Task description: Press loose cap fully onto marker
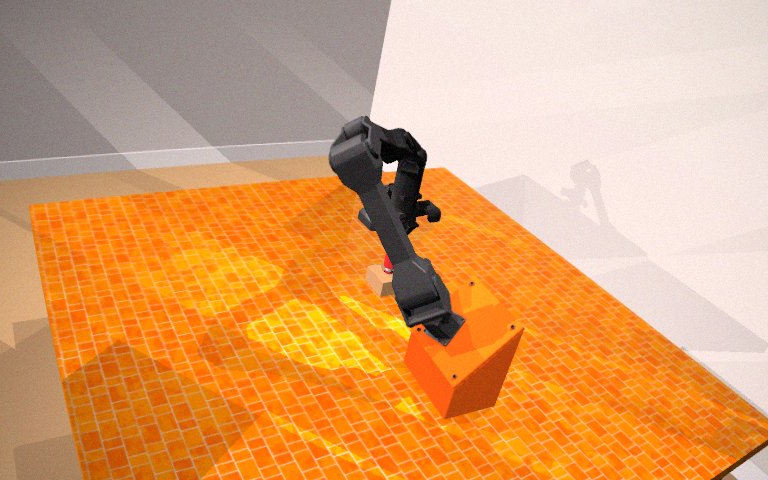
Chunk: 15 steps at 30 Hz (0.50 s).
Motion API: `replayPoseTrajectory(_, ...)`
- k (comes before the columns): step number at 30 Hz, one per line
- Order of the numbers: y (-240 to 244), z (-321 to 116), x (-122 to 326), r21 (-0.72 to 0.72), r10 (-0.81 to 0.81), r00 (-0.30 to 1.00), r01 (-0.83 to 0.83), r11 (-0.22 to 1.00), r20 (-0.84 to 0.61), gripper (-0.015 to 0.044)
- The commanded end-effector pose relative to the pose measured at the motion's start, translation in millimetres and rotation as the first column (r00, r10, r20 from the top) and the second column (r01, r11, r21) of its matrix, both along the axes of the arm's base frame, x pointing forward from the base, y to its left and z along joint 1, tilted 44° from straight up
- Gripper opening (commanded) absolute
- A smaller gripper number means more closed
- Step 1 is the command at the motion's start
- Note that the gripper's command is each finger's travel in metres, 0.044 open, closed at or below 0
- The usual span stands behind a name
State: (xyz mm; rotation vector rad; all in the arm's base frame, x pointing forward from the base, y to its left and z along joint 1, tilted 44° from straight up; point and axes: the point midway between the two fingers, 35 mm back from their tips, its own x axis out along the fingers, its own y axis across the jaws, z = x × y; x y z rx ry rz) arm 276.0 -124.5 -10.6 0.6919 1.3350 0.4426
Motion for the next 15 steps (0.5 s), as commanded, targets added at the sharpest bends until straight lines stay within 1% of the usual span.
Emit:
replayPoseTrajectory(1,-0.6,0.5,0.1,-0.001,0.0,1.0,0.0,1.0,0.001,0.0)
replayPoseTrajectory(4,-7.7,6.8,-0.7,-0.003,0.0,1.0,0.0,1.0,0.001,0.0)
replayPoseTrajectory(8,-46.9,47.9,-11.3,-0.005,-0.001,1.0,0.001,1.0,-0.002,0.0)
replayPoseTrajectory(10,-58.6,62.9,-17.2,-0.003,0.0,1.0,0.0,1.0,-0.003,0.0)
replayPoseTrajectory(13,-60.0,64.9,-18.0,-0.003,0.0,1.0,0.0,1.0,-0.003,0.0)
replayPoseTrajectory(15,-60.0,64.9,-18.0,-0.003,0.0,1.0,0.0,1.0,-0.003,0.0052)
